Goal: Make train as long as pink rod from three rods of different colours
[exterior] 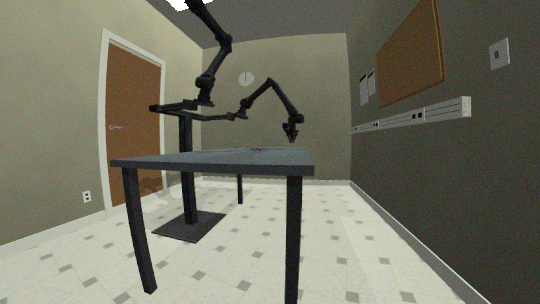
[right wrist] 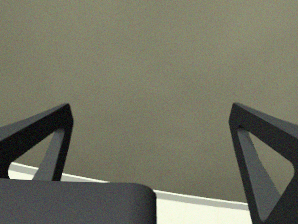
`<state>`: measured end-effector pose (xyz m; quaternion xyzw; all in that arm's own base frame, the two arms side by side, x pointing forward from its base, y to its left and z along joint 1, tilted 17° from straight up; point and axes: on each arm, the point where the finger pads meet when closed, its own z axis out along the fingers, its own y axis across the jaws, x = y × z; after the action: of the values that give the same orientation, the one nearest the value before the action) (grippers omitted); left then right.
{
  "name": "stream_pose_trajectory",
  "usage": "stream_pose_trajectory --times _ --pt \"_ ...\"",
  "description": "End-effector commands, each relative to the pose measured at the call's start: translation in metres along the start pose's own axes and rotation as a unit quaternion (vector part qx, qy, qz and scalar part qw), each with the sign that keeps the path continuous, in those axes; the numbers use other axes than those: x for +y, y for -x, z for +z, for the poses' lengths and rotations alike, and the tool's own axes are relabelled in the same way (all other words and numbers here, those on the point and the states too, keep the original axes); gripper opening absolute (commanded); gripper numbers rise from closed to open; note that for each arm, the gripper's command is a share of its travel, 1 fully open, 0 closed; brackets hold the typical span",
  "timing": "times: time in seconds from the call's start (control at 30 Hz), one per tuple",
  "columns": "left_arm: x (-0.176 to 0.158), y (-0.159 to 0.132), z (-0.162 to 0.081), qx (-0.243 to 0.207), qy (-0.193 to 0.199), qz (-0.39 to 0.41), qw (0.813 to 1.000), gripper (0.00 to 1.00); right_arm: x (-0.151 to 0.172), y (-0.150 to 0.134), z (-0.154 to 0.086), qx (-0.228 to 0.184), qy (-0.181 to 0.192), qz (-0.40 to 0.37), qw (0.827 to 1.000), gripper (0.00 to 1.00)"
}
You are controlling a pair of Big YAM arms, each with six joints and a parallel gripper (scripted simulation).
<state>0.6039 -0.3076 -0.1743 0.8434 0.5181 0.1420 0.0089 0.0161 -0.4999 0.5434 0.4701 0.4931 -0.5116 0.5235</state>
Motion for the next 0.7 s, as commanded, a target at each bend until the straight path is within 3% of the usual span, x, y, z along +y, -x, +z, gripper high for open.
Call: stream_pose_trajectory --times 0.0,0.23,0.27,0.33,0.67 --pt "0.022 -0.003 0.003 -0.003 0.021 -0.004 1.0 0.23 -0.011 0.024 -0.008 -0.031 -0.012 0.005 0.999 1.0" --pt "0.022 -0.007 0.012 -0.002 0.021 -0.007 1.0 0.23 -0.011 0.024 -0.008 -0.031 -0.012 0.005 0.999 1.0" --pt "0.033 -0.003 -0.005 -0.004 0.035 -0.006 0.999 0.23 -0.011 0.024 -0.008 -0.031 -0.012 0.005 0.999 1.0" --pt "0.023 0.001 0.015 -0.003 0.022 -0.002 1.0 0.23 -0.011 0.024 -0.008 -0.031 -0.012 0.005 0.999 1.0" --pt "0.023 -0.002 0.03 -0.003 0.021 -0.003 1.0 0.23 -0.011 0.024 -0.008 -0.031 -0.012 0.005 0.999 1.0"
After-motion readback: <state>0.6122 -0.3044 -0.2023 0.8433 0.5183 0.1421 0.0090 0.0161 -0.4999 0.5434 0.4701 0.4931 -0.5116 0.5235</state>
